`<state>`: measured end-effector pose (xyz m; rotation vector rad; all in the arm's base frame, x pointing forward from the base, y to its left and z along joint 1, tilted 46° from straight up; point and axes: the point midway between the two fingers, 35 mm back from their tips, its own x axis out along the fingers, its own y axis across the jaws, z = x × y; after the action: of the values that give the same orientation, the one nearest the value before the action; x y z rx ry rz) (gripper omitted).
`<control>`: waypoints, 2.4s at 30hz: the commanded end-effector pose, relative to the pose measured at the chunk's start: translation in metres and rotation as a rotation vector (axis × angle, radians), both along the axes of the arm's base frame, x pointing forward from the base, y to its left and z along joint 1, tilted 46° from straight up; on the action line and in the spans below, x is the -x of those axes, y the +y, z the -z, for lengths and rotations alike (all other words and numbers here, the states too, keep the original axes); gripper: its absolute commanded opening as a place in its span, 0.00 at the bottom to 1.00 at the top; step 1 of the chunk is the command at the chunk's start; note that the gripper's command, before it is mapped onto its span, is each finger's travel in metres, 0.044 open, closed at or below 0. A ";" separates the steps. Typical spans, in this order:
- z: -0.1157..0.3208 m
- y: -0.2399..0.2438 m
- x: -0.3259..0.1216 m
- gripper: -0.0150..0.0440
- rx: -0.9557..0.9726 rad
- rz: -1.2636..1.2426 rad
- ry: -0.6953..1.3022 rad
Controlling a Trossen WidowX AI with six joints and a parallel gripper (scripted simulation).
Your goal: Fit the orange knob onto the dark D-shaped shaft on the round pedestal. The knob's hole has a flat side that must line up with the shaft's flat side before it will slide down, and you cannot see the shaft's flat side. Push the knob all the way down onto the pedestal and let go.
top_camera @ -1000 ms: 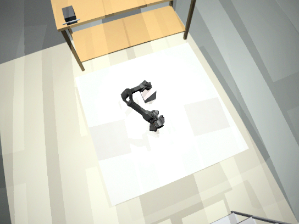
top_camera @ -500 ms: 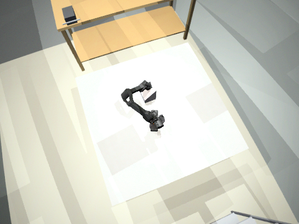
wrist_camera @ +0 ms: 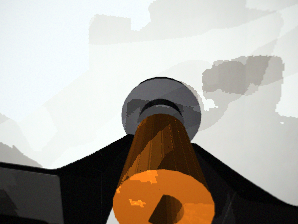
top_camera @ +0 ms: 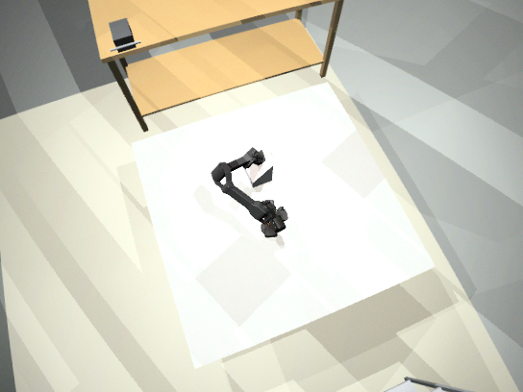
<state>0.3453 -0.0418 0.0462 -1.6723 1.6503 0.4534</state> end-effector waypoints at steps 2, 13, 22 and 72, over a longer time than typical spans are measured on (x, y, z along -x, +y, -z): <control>-0.001 0.000 0.002 0.25 0.003 -0.006 0.002; 0.001 -0.002 0.001 0.25 0.003 -0.006 0.002; -0.003 0.002 0.000 0.25 0.009 -0.043 0.040; -0.002 0.000 -0.002 0.25 0.051 -0.298 0.298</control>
<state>0.3437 -0.0416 0.0455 -1.9676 1.6357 0.8517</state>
